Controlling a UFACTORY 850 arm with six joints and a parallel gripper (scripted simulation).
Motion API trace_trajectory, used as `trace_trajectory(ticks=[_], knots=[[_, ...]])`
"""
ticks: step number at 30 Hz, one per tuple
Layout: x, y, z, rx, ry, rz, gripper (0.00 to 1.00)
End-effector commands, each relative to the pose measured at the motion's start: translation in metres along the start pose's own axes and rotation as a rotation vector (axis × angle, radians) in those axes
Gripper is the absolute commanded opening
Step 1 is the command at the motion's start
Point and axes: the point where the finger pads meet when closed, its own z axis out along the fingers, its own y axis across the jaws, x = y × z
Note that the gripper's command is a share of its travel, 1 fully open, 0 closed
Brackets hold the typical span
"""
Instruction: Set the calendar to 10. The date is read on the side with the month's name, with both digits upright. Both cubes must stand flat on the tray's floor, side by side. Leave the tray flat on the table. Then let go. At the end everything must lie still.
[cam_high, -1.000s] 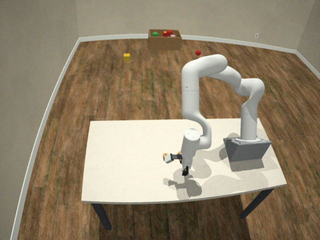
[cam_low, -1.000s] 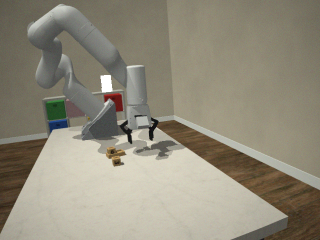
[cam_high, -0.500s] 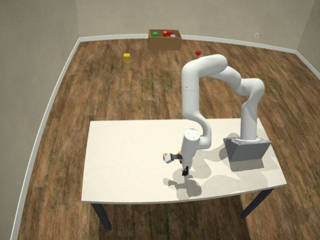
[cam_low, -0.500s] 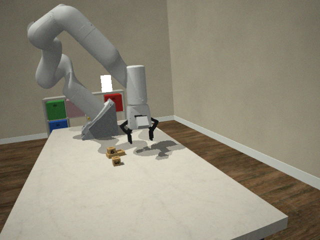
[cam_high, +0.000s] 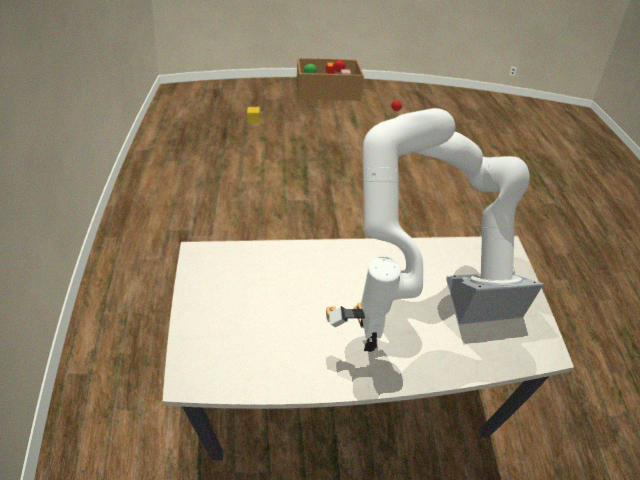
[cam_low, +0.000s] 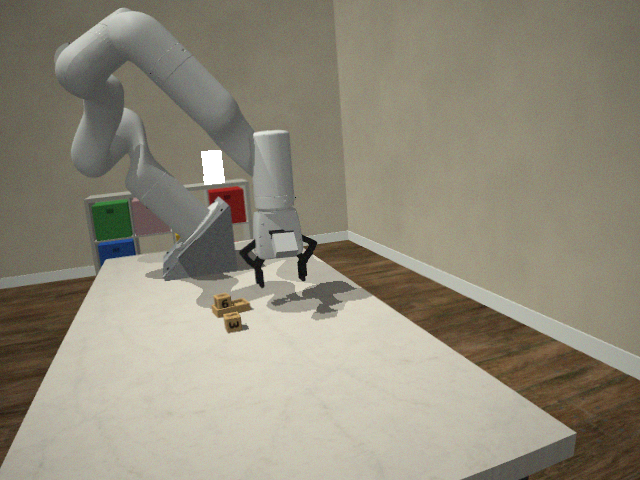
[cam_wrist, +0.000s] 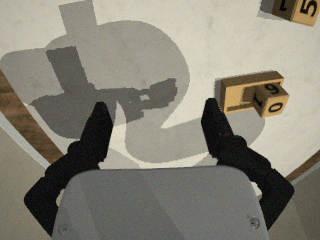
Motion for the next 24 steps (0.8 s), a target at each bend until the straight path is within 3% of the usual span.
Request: trace_trajectory(ticks=[1,16,24], knots=[[0.001,0.000,-0.004,0.001,0.002,0.001,1.00],[0.001,0.000,-0.054,0.001,0.002,0.001,1.00],[0.001,0.000,-0.060,0.001,0.002,0.001,1.00]])
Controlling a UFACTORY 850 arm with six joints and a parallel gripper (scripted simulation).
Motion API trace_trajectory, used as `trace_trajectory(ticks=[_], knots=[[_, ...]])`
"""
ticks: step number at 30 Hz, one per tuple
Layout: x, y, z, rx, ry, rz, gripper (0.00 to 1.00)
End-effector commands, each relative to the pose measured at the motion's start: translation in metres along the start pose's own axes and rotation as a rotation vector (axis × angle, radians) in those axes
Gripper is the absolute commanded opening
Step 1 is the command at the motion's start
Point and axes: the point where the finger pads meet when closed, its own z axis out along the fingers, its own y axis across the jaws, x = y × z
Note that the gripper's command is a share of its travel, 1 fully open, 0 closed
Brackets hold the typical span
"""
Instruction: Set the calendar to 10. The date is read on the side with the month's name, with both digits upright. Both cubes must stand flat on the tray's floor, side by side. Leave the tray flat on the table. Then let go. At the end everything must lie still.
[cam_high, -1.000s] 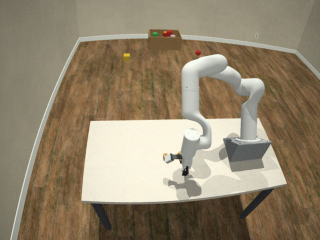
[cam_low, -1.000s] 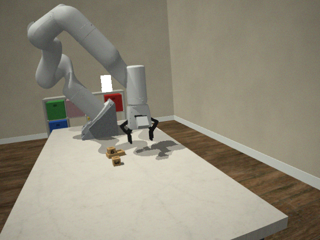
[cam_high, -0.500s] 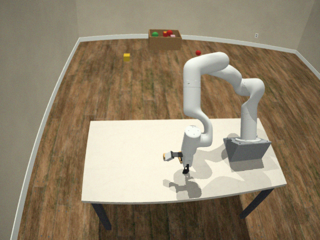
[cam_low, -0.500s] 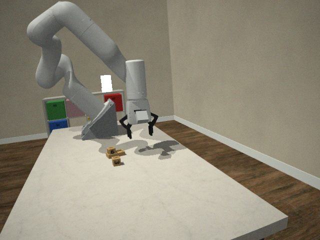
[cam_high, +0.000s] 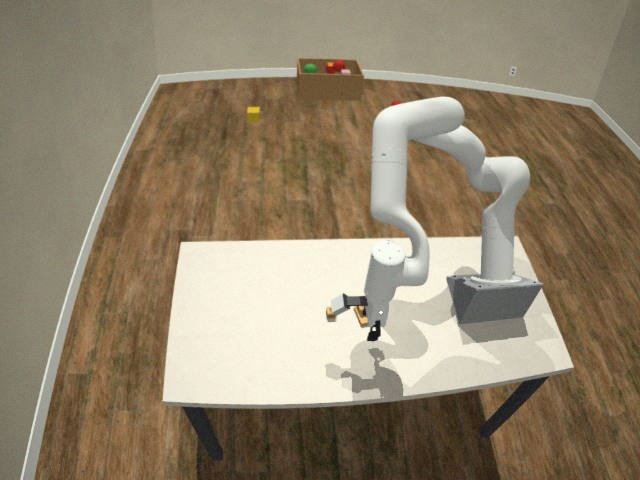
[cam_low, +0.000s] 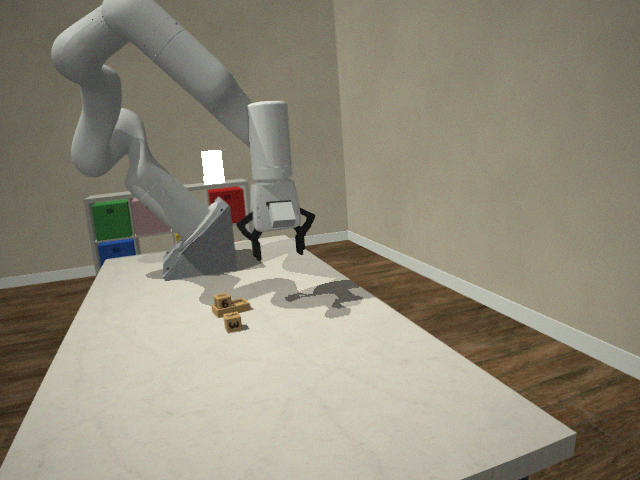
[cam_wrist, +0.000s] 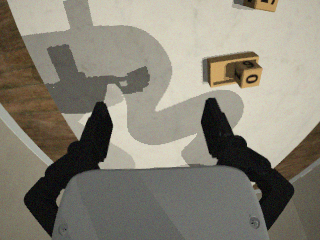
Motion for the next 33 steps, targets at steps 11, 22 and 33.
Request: trace_trajectory(ticks=[11,22,33], knots=[[0.001,0.000,-0.001,0.001,0.001,0.005,1.00],[0.026,0.026,0.000,0.005,0.000,0.372,1.00],[0.054,0.061,0.002,0.007,-0.001,0.805,1.00]])
